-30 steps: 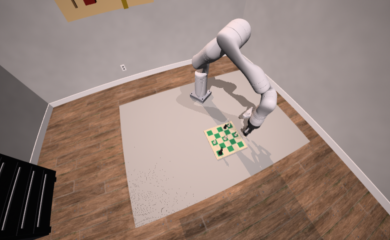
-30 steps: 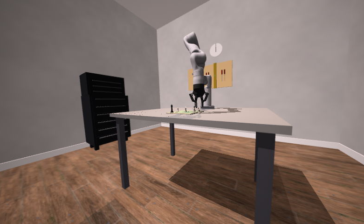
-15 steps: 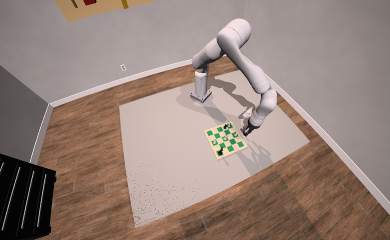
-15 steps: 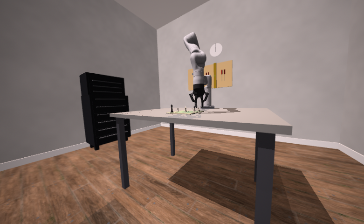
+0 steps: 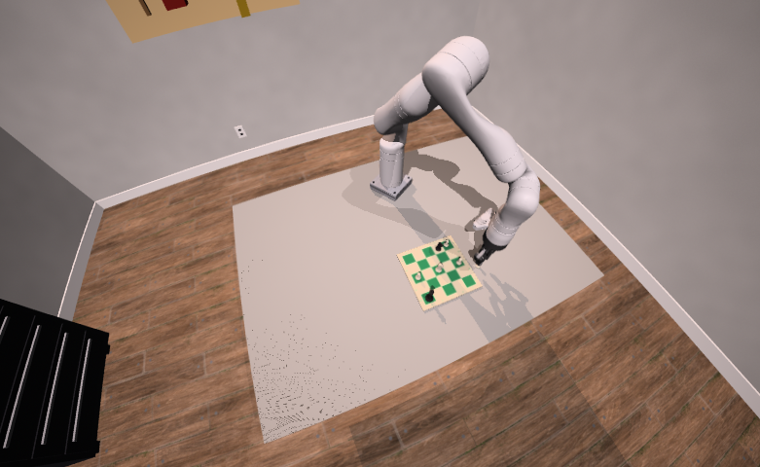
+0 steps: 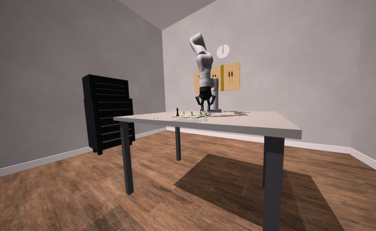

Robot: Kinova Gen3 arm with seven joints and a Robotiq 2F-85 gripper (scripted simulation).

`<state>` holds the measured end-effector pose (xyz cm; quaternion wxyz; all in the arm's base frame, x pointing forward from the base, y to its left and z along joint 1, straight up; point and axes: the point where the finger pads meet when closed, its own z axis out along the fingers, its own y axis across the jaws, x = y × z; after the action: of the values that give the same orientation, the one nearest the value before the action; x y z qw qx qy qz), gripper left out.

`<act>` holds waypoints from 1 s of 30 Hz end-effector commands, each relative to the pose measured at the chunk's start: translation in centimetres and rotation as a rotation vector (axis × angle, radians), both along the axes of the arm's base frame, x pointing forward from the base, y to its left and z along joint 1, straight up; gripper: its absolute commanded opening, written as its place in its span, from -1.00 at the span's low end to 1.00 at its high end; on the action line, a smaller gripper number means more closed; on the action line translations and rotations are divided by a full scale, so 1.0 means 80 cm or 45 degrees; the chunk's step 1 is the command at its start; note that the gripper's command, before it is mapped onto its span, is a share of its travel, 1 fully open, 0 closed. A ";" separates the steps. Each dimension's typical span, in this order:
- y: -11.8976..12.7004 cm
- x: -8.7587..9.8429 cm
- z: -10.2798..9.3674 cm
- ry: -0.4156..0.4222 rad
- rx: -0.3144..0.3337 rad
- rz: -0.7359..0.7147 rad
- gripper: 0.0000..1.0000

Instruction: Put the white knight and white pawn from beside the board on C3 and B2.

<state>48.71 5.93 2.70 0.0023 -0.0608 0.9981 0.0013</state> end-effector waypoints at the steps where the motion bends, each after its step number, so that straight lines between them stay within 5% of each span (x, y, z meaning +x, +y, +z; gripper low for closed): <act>1: 0.000 0.001 0.001 -0.003 0.000 0.000 -0.33; 30: 0.000 0.001 -0.039 -0.003 0.000 0.000 -0.33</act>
<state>48.85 5.87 -0.20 0.0044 -0.0602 0.9982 0.0009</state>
